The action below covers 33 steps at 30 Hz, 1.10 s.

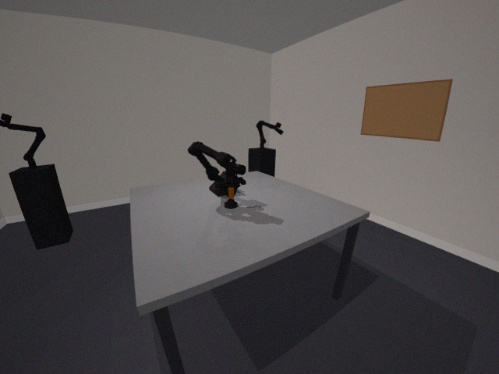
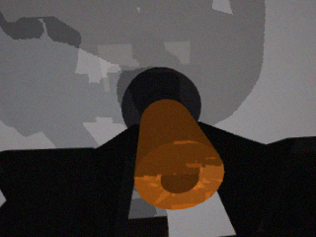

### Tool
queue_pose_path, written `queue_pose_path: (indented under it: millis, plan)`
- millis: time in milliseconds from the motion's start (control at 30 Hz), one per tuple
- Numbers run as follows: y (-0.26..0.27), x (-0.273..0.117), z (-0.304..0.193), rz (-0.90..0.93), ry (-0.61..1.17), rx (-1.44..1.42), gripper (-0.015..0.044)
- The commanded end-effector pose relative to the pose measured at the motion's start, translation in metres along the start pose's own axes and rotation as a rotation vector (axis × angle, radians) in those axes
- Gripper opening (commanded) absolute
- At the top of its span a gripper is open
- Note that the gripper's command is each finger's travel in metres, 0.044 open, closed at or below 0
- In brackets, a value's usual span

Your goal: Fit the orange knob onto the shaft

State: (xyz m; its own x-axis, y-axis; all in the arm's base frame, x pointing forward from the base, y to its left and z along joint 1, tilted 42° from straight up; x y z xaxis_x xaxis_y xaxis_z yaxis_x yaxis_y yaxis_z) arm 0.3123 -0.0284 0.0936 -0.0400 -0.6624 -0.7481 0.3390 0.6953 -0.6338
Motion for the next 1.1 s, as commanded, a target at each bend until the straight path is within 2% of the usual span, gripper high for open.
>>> queue_pose_path:
  millis: [0, 200, 400, 1067]
  plan:
    - [0.0004, -0.0025, 0.0008, -0.002, -0.005, -0.006, 0.0]
    - [-0.0004, -0.0046, -0.0015, -0.002, -0.004, -0.031, 0.0]
    - [-0.0008, -0.0056, -0.0044, -0.002, -0.004, -0.215, 0.0]
    - [-0.0006, 0.0002, -0.0016, -0.002, -0.004, -0.215, 0.0]
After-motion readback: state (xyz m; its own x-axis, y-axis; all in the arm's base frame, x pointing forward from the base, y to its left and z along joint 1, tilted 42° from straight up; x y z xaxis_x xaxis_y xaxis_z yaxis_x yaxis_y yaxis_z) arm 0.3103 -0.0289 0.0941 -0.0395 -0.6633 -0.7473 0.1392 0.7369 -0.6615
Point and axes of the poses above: the point midway between the two fingers, 35 mm back from their tips, its own x axis out along the fingers, its own y axis across the jaws, z = x × y, the point moved 4 cm from there along -x, back along the fingers, and after that the axes turned 14 degrees about x, right-handed, at the moved point
